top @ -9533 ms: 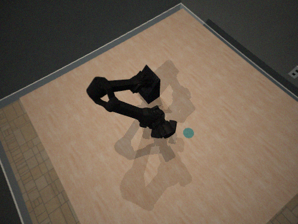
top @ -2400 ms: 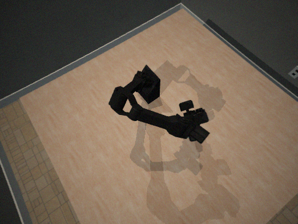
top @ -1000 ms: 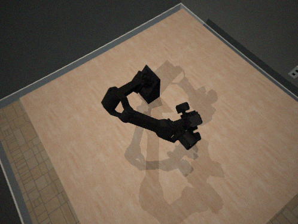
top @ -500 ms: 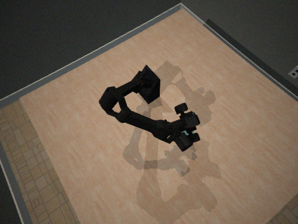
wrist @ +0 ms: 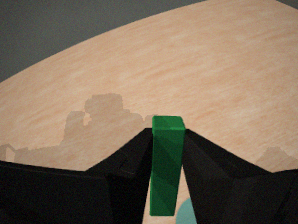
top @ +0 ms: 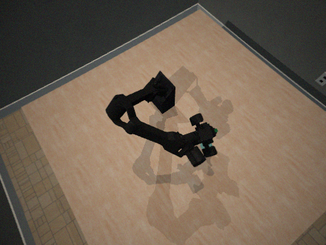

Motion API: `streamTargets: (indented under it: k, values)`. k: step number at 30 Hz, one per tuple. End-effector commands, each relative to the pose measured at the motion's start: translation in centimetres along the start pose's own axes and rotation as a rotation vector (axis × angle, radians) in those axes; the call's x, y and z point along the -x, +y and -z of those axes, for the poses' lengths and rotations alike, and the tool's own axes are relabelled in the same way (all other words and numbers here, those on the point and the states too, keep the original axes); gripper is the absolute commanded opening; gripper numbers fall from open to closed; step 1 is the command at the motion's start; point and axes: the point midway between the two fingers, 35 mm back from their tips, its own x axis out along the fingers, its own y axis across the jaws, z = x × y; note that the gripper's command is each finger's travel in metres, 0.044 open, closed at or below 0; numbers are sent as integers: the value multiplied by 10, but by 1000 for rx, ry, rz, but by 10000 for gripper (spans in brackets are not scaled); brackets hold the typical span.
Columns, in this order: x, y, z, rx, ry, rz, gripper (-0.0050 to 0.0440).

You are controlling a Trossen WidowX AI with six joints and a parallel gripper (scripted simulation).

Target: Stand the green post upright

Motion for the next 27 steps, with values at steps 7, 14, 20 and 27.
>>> streamTargets:
  k: [7, 14, 20, 27]
  values:
    - [5, 0, -1, 27, -73, 19, 22]
    - [9, 0, -2, 49, -125, 36, 22]
    - [11, -1, -2, 61, -154, 47, 22]
    - [16, -2, -2, 84, -203, 68, 22]
